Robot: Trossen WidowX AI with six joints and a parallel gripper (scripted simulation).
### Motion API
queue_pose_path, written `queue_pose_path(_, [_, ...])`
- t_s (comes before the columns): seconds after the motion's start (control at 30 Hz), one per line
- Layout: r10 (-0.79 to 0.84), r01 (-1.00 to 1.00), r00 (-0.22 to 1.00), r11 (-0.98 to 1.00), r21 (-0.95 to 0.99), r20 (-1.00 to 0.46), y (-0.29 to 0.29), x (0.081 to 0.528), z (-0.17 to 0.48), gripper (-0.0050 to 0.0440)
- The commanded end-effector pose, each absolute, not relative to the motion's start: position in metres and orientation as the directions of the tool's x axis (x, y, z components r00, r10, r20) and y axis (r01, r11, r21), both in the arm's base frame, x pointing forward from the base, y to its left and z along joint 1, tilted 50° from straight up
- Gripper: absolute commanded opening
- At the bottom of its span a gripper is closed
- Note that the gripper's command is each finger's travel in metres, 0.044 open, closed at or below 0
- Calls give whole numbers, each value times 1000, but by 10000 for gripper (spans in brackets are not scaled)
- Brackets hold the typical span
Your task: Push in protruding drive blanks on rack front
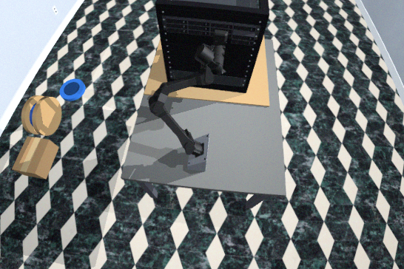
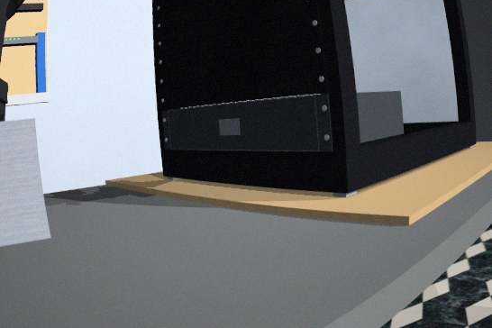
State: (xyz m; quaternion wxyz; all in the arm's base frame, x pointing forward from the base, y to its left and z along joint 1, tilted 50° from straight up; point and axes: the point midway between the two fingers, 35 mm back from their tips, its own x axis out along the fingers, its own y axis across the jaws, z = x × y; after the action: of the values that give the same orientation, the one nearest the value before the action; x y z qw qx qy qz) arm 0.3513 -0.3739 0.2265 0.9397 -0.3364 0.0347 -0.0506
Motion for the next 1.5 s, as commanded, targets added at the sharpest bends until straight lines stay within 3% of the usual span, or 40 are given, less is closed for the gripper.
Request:
queue_pose_path(0.0, [-123,83,992,757,-648,-17,-377,353,236,-50])
queue_pose_path(1.47, [-123,83,992,757,-648,-17,-380,382,237,-50])
